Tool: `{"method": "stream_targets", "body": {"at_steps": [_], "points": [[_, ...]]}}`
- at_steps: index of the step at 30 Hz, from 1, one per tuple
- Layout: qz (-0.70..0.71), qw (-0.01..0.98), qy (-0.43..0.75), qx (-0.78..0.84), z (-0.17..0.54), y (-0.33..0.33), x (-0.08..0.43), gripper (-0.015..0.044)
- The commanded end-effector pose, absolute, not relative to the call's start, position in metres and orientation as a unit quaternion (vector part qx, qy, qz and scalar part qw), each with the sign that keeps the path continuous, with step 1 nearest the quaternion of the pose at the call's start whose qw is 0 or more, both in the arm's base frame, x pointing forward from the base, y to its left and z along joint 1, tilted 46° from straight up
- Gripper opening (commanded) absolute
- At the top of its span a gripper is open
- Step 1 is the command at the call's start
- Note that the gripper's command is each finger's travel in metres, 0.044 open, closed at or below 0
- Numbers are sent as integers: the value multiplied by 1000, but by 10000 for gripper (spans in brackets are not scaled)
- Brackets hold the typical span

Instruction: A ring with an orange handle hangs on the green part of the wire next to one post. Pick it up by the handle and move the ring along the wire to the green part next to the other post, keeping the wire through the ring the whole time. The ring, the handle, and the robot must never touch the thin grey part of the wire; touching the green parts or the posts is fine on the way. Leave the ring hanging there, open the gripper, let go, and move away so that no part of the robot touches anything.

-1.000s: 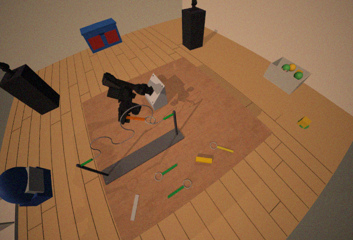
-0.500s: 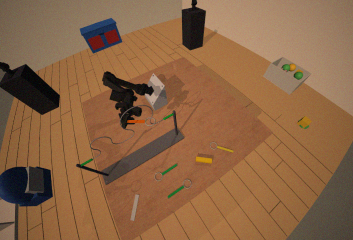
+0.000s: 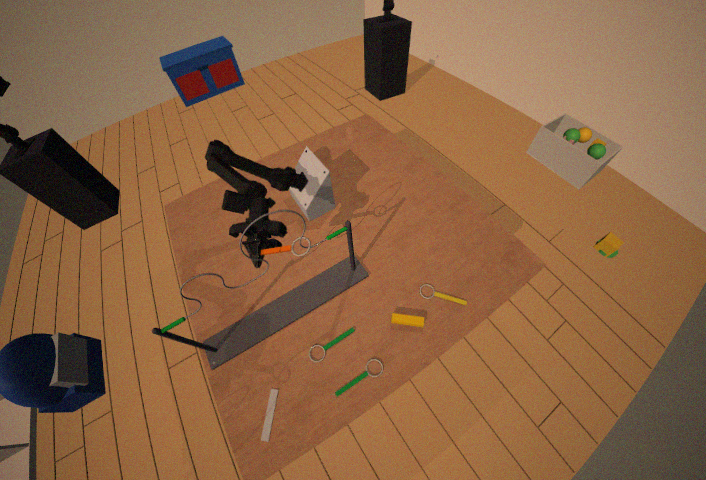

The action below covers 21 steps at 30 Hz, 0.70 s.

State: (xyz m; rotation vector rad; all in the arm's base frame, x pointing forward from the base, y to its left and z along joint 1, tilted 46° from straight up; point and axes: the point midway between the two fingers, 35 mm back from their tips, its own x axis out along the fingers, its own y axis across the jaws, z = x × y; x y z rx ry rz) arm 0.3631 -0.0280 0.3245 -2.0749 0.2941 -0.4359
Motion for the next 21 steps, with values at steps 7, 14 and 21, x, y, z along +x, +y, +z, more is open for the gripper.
{"method": "stream_targets", "body": {"at_steps": [7,14,21], "points": [[-120,569,118,-805,295,-46,374,-150],[-98,634,129,-756,268,-54,377,-150],[-82,685,140,-710,245,-57,378,-150]]}}
